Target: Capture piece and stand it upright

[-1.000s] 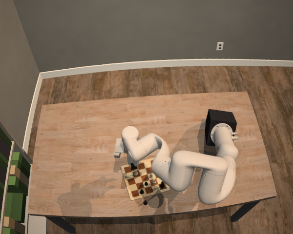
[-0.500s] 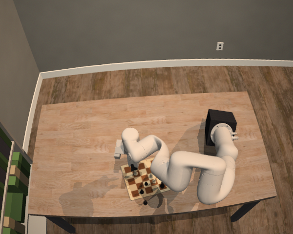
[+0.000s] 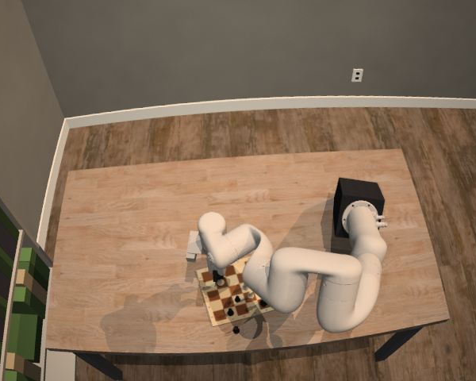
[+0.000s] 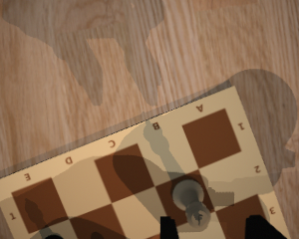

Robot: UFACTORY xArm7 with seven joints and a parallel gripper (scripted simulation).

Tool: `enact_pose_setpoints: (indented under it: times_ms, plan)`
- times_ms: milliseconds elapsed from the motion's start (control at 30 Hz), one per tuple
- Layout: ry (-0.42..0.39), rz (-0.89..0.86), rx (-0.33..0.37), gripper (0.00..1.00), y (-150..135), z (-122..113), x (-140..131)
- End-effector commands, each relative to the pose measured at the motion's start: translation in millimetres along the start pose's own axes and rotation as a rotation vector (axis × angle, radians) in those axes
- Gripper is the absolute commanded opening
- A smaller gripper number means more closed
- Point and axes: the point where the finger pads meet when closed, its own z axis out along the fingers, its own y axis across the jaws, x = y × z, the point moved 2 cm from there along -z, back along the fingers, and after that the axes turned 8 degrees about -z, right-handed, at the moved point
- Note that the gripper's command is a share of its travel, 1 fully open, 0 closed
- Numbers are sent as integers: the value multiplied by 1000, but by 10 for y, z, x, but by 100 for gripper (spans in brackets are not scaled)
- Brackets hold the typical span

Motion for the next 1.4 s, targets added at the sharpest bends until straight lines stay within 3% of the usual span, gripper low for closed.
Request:
enact_pose_setpoints:
  times_ms: [0,533,1367]
  plan:
    - [5,0,-2,43,8,45,17]
    - [5,0,-2,43,6,169,23]
    - [5,0,-2,43,6,179,24]
